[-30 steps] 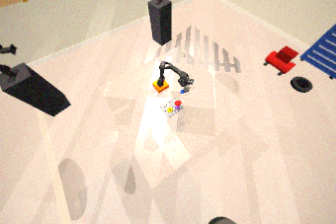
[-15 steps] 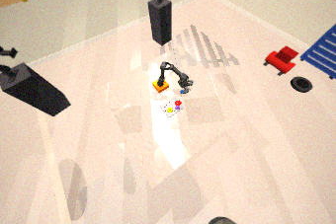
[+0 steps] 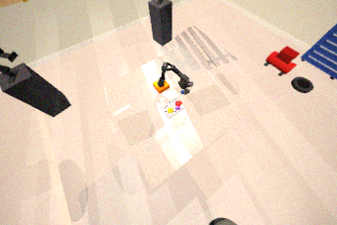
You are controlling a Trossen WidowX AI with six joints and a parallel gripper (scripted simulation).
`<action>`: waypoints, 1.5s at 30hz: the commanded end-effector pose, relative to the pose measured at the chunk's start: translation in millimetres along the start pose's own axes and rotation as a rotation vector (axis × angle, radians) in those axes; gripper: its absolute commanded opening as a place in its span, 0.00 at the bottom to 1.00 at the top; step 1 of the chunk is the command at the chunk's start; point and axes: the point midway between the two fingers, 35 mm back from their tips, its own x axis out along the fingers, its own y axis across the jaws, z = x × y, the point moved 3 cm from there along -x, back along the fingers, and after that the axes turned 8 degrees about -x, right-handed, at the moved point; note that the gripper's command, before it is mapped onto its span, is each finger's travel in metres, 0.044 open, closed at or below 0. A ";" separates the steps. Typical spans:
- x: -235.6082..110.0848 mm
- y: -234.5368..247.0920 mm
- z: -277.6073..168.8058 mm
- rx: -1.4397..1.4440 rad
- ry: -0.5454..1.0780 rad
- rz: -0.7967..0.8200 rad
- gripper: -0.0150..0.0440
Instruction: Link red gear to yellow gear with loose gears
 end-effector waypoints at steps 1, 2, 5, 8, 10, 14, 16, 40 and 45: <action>0.8 0.2 0.1 -0.002 -0.001 0.000 0.78; 0.8 0.2 0.1 -0.002 -0.001 0.000 0.73; 0.8 0.2 0.1 -0.002 -0.001 0.000 0.60; 0.8 0.2 0.1 -0.002 -0.001 0.000 0.47; 0.8 0.2 0.1 -0.002 -0.001 0.000 0.38; 0.8 0.2 0.1 -0.002 -0.001 0.000 0.33; 0.8 0.2 0.1 -0.002 -0.001 0.000 0.31; -49.1 -9.5 6.2 0.000 -0.003 -0.009 0.25; -61.7 -10.9 6.2 0.002 -0.002 -0.013 0.25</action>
